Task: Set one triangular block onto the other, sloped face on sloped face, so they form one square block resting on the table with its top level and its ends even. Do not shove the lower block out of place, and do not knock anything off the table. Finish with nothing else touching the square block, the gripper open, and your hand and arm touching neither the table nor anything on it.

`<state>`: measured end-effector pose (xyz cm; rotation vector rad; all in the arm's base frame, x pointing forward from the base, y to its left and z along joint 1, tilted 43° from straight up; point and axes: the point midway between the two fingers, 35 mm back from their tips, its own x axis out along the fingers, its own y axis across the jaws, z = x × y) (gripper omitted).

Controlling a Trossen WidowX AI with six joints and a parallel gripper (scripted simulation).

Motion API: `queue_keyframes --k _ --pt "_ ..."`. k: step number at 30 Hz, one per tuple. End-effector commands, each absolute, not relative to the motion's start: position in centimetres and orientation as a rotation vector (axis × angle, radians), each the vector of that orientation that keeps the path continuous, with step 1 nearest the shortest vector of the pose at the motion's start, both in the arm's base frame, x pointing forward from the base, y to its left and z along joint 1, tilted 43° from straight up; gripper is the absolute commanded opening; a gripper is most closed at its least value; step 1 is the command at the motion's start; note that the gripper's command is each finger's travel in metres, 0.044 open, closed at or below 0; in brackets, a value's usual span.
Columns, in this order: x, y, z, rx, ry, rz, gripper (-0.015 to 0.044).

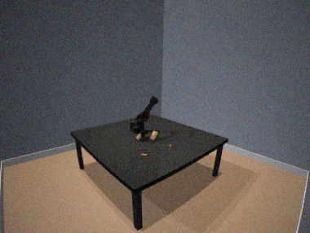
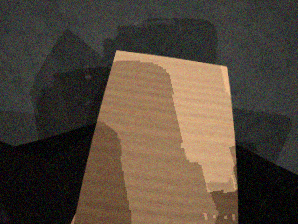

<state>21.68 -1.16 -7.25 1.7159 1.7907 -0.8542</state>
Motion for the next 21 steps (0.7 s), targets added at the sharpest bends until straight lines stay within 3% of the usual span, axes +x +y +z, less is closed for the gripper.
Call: queue_keyframes --k 1,5,21 --pt "21.57 -0.71 -7.62 1.724 1.793 -0.856 0.0000" --pt "21.56 -0.64 -7.69 1.724 1.793 -0.856 0.0000" --pt "21.56 -0.78 -7.61 1.716 1.794 -0.854 0.0420"
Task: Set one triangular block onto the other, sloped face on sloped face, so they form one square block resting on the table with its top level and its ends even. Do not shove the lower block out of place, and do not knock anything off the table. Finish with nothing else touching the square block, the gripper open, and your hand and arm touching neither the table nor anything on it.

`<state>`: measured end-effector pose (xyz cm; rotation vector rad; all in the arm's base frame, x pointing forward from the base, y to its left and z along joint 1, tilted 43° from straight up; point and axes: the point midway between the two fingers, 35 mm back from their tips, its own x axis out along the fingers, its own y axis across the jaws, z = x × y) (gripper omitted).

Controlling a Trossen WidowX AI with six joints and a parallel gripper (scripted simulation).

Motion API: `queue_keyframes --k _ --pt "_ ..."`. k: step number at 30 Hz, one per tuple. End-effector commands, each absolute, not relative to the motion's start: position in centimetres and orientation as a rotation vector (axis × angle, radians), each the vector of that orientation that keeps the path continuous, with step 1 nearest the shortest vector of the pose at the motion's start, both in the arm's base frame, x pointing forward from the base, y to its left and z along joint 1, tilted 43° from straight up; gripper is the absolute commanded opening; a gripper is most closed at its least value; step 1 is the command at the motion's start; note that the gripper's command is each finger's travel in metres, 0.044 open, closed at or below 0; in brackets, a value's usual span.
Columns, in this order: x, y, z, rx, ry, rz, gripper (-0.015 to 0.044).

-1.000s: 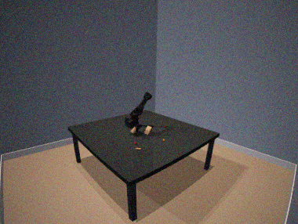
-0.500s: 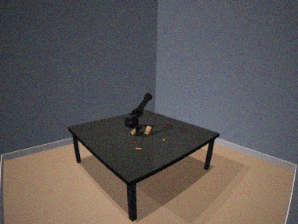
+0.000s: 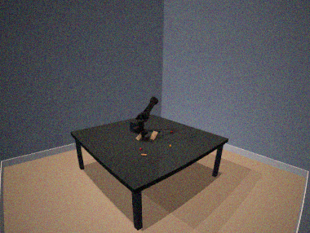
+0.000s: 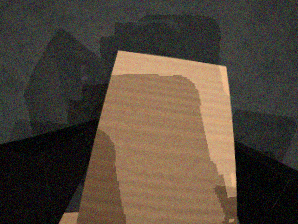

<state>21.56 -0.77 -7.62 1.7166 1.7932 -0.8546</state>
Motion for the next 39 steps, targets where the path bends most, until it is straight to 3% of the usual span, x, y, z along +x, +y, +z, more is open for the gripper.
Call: queue_keyframes --k 1,8,14,25,35,39 --pt "21.6 -0.8 -7.6 1.716 1.794 -0.854 0.0440" --pt "21.6 -0.9 -7.5 1.716 1.793 -0.855 0.0440" --pt "22.0 -4.9 -3.2 1.715 1.793 -0.858 0.0440" --pt "22.3 -4.4 -3.1 1.685 1.773 -0.887 0.0440" --pt "22.5 -1.2 2.9 1.303 1.418 -1.193 0.0440" --pt "22.5 -1.1 3.0 1.299 1.408 -1.195 0.0440"
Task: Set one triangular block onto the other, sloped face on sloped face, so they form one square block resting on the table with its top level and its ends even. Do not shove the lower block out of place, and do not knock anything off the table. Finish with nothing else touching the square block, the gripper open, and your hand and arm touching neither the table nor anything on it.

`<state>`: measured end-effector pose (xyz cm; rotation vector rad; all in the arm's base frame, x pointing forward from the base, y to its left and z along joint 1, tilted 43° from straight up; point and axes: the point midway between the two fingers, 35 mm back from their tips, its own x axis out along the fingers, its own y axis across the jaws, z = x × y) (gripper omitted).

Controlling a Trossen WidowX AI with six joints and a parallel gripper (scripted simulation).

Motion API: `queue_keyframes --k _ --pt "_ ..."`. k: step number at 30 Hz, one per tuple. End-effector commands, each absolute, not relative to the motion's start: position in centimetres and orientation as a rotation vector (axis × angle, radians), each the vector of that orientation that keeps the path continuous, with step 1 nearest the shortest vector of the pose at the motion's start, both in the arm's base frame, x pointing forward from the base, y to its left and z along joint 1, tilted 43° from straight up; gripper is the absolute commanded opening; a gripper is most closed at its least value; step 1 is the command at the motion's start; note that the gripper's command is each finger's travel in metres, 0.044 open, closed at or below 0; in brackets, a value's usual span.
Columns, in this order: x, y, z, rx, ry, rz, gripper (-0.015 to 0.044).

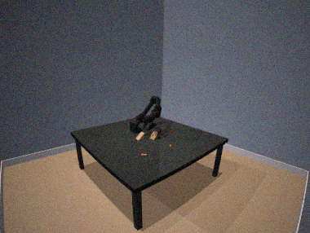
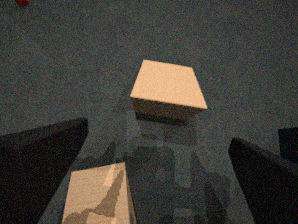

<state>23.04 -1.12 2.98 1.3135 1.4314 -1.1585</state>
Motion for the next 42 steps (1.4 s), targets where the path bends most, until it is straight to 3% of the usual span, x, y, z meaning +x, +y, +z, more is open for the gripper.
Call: queue_keyframes --k 1,42 --pt "22.5 -1.1 3.0 1.299 1.408 -1.195 0.0440" --pt "22.5 0.0 -3.2 1.300 1.408 -1.194 0.0440"
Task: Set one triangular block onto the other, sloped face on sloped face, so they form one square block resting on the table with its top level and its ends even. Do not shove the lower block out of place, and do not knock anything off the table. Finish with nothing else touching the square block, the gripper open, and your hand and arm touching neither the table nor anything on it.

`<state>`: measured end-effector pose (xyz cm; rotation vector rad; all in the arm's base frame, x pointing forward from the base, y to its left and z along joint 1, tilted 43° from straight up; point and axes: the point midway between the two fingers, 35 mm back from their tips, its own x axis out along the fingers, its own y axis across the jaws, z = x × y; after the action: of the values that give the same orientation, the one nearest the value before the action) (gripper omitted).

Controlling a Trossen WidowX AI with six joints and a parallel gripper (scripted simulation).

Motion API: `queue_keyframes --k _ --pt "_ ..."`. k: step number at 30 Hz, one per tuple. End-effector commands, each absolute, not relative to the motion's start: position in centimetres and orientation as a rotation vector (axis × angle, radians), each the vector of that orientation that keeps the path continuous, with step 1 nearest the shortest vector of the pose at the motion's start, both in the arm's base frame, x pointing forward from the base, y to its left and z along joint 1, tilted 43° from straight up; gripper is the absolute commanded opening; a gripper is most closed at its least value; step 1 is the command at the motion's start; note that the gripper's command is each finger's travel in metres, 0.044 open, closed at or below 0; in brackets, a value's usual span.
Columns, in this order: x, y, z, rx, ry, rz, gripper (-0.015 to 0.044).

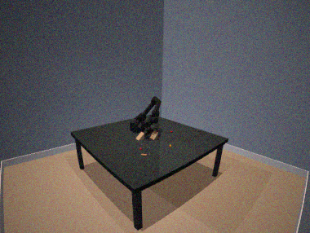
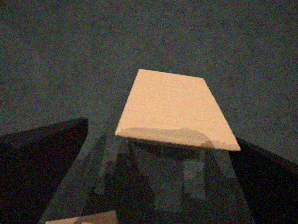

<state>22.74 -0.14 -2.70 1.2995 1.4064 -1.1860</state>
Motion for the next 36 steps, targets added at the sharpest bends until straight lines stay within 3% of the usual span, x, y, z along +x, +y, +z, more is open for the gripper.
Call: queue_keyframes --k 1,25,30,36 --pt "22.5 0.0 -3.4 1.300 1.408 -1.194 0.0440" --pt "21.6 0.7 -6.8 1.300 1.409 -1.194 0.0440" --pt "21.6 0.7 -6.8 1.300 1.409 -1.194 0.0309" --pt "21.6 0.7 -6.8 1.300 1.409 -1.194 0.0269"
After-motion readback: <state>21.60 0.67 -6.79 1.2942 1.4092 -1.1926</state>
